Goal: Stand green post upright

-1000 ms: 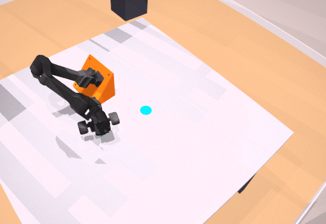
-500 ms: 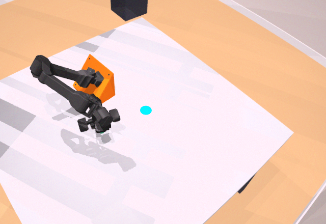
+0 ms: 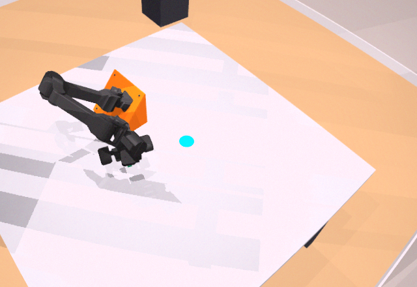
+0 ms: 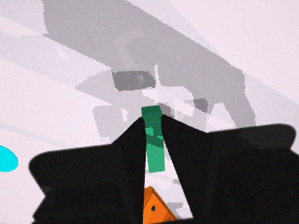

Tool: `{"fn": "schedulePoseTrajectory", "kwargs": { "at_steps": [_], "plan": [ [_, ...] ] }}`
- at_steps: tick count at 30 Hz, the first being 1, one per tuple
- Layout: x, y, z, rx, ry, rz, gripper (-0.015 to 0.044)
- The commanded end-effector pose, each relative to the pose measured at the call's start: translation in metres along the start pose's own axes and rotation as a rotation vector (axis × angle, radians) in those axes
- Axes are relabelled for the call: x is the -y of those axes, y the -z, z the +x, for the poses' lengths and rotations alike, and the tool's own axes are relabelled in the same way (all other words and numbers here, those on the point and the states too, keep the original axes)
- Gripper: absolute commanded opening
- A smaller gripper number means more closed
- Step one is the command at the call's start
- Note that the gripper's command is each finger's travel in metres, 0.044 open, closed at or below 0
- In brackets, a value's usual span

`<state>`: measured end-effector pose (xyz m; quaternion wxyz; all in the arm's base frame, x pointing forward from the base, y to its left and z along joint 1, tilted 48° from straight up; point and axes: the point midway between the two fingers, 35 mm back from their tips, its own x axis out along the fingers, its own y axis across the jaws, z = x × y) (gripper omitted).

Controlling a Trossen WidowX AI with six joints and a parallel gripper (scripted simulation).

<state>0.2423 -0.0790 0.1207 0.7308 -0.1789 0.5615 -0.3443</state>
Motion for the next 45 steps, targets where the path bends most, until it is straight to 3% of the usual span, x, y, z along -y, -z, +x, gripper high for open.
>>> {"fn": "schedulePoseTrajectory", "kwargs": {
  "at_steps": [1, 30, 45],
  "plan": [
    [0.001, -0.001, -0.009, 0.0, 0.006, 0.003, 0.0022],
    [0.01, 0.003, -0.055, -0.007, 0.04, -0.015, 0.0022],
    [-0.029, -0.003, -0.059, -0.003, 0.011, -0.212, 0.0022]
  ]
}}
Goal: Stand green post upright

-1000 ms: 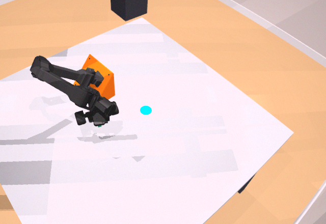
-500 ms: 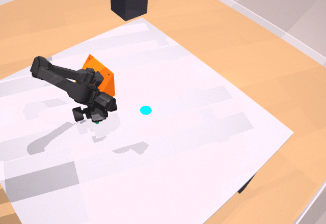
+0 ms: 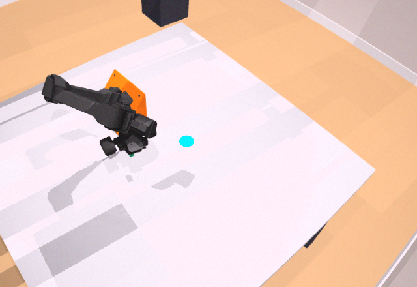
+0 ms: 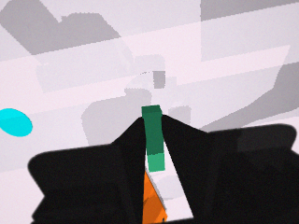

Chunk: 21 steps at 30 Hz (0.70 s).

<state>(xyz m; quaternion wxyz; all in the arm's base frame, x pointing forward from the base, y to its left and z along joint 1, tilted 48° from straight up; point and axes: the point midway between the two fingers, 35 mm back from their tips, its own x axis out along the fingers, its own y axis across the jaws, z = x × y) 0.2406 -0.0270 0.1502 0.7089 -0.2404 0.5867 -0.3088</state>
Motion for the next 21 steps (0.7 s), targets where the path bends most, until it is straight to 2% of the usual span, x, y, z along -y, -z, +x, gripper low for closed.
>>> {"fn": "schedulePoseTrajectory", "kwargs": {
  "at_steps": [1, 21],
  "plan": [
    [-0.014, -0.005, -0.003, 0.006, -0.014, -0.072, 0.0022],
    [-0.076, -0.012, -0.011, 0.021, -0.044, -0.377, 0.0022]
  ]
}}
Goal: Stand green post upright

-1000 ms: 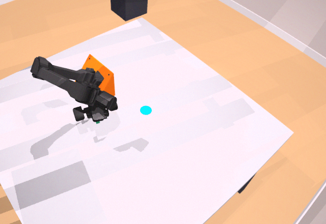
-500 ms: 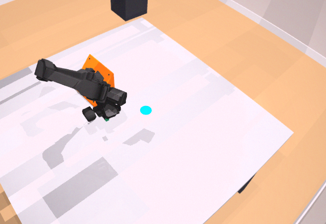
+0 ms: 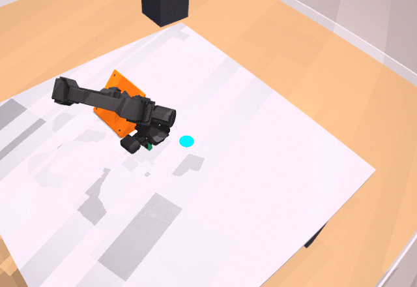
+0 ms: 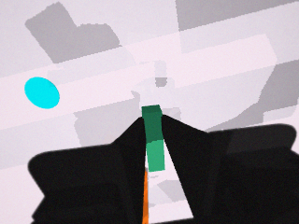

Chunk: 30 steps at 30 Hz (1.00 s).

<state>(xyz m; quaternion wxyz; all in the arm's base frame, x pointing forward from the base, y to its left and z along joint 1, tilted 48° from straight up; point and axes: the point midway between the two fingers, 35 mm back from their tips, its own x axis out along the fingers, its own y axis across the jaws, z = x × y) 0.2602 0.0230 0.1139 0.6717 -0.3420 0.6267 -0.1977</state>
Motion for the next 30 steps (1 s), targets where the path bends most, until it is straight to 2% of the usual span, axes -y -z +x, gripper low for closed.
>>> {"fn": "schedulePoseTrajectory", "kwargs": {
  "at_steps": [1, 30],
  "plan": [
    [-0.015, -0.006, -0.002, 0.006, -0.01, -0.074, 0.0022],
    [-0.098, -0.022, -0.007, -0.004, -0.014, -0.515, 0.0022]
  ]
}}
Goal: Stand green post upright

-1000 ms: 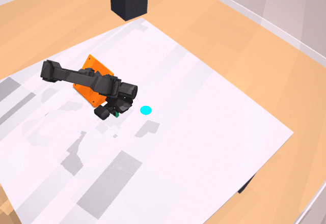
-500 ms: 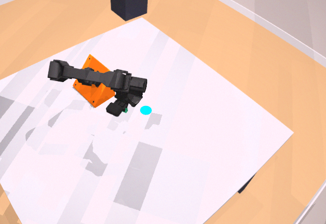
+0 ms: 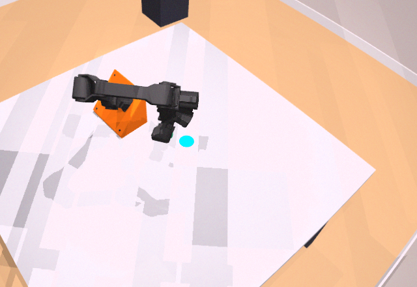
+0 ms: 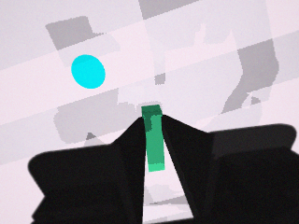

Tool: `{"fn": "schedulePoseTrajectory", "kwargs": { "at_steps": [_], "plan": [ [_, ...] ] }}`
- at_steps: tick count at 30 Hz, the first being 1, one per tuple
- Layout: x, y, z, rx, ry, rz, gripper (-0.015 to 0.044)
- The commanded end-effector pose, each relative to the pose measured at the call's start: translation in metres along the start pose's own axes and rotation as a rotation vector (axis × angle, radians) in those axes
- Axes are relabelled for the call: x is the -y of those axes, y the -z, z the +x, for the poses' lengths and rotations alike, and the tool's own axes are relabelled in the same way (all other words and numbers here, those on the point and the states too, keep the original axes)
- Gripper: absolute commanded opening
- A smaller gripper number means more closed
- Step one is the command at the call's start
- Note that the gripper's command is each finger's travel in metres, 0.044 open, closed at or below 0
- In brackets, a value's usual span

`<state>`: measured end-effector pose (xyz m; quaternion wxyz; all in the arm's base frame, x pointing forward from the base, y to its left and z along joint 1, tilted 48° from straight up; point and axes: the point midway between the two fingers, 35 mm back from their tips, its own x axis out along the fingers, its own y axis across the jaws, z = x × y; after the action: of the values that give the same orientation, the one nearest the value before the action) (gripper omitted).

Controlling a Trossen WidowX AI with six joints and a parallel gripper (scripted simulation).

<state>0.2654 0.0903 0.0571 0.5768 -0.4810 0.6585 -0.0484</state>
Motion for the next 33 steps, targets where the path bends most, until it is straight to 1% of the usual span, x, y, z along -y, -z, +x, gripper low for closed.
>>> {"fn": "schedulePoseTrajectory", "kwargs": {
  "at_steps": [1, 33],
  "plan": [
    [-0.013, -0.008, -0.001, 0.0, -0.003, -0.075, 0.0022],
    [-0.102, -0.039, 0.006, -0.039, 0.015, -0.549, 0.0022]
  ]
}}
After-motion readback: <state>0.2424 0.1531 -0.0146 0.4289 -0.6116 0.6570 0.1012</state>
